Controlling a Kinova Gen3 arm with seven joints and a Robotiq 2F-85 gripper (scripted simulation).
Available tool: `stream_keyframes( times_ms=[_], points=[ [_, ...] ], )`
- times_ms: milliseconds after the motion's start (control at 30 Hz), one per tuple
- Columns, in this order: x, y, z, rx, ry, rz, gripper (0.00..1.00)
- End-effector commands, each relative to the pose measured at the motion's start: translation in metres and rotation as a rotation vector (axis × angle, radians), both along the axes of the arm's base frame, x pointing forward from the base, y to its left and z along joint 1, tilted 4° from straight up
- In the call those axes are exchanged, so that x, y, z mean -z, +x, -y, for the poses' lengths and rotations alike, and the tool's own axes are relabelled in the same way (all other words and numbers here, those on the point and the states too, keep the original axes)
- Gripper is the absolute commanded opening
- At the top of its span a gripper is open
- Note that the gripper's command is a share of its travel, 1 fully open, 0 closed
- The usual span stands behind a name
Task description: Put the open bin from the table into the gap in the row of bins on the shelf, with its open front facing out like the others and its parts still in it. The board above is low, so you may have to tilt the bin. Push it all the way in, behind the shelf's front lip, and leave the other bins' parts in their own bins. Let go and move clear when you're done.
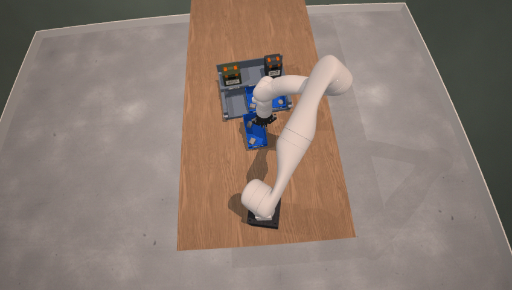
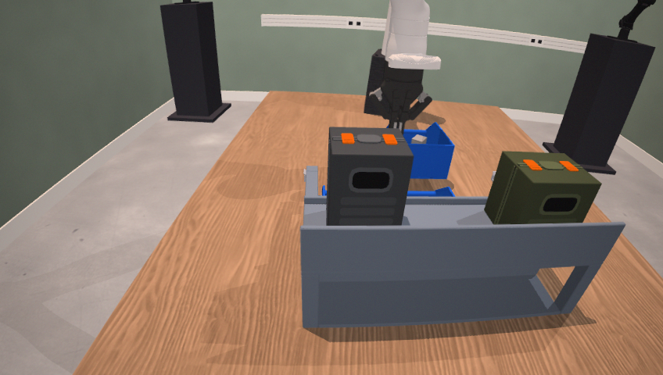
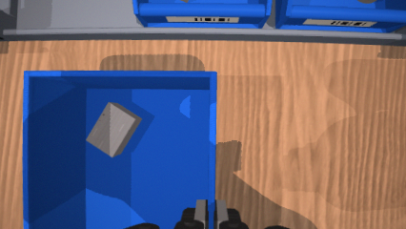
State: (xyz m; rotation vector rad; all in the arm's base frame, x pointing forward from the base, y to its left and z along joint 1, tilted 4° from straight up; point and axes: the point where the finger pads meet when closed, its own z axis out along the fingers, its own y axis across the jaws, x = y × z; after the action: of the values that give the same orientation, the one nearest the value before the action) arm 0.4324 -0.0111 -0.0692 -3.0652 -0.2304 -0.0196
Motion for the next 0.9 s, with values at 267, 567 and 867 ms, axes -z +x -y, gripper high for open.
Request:
stream_keyframes(
  times_ms=[267, 567, 867],
  points=[
    [-0.002, -0.001, -0.009, 0.002, 0.000, 0.005, 0.10],
    [-0.003, -0.009, -0.038, 0.002, 0.000, 0.005, 0.10],
    [-0.003, -0.009, -0.038, 0.002, 0.000, 0.005, 0.10]
  ],
)
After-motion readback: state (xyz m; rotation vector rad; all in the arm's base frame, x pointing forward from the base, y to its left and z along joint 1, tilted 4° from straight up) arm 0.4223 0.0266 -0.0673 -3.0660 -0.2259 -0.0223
